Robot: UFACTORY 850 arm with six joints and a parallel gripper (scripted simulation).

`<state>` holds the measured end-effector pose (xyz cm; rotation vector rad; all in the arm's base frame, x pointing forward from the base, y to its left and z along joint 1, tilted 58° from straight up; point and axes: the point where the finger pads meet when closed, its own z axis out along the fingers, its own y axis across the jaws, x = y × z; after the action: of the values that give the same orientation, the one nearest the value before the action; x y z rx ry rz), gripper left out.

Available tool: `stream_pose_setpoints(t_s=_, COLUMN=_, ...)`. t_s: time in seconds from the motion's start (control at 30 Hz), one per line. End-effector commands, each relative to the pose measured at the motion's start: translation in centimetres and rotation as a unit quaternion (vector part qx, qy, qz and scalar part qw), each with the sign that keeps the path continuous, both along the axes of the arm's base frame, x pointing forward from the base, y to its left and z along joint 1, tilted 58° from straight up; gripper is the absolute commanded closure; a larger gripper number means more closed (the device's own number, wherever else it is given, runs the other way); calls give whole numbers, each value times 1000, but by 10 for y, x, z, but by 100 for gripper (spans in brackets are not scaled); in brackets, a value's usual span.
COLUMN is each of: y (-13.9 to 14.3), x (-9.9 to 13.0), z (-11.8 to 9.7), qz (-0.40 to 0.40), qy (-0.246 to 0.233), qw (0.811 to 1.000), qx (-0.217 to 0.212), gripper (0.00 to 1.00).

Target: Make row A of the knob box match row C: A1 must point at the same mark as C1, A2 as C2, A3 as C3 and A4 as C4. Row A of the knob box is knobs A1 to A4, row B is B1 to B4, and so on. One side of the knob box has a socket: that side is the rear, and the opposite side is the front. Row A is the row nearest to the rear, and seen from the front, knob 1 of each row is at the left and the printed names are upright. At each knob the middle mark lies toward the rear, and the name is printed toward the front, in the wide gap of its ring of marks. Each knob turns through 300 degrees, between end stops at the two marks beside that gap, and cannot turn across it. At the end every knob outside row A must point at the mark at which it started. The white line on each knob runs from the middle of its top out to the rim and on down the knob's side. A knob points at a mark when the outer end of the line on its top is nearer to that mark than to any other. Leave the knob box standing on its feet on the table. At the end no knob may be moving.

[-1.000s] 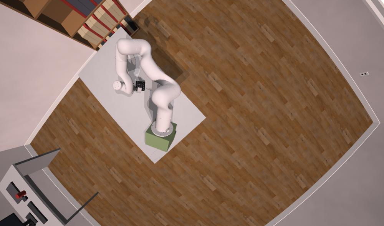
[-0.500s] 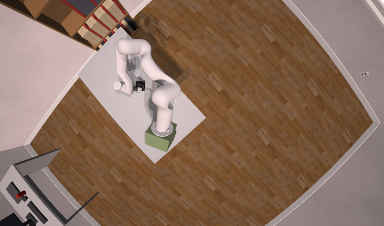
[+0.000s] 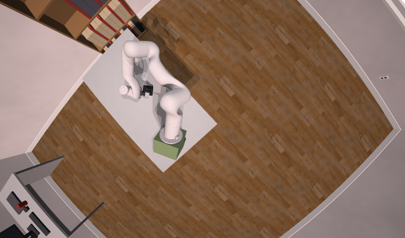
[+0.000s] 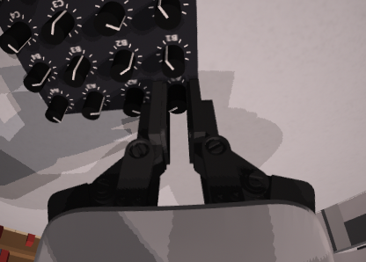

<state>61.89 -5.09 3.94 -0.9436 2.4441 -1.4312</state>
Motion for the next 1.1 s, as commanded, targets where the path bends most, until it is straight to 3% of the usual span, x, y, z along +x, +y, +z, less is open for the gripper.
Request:
stream_pose_setpoints(t_s=0.0, y=1, x=0, z=0, qz=-10, qy=-14, qw=1000, qx=8, gripper=92)
stream_pose_setpoints(t_s=0.57, y=1, x=0, z=0, qz=-69, qy=-96, qw=991, qx=56, gripper=92)
stream_pose_setpoints(t_s=0.83, y=1, x=0, z=0, qz=-104, qy=-144, qw=981, qx=84, gripper=92)
stream_pose_setpoints(t_s=1.07, y=1, x=0, z=0, qz=-149, qy=-206, qw=960, qx=121, gripper=92)
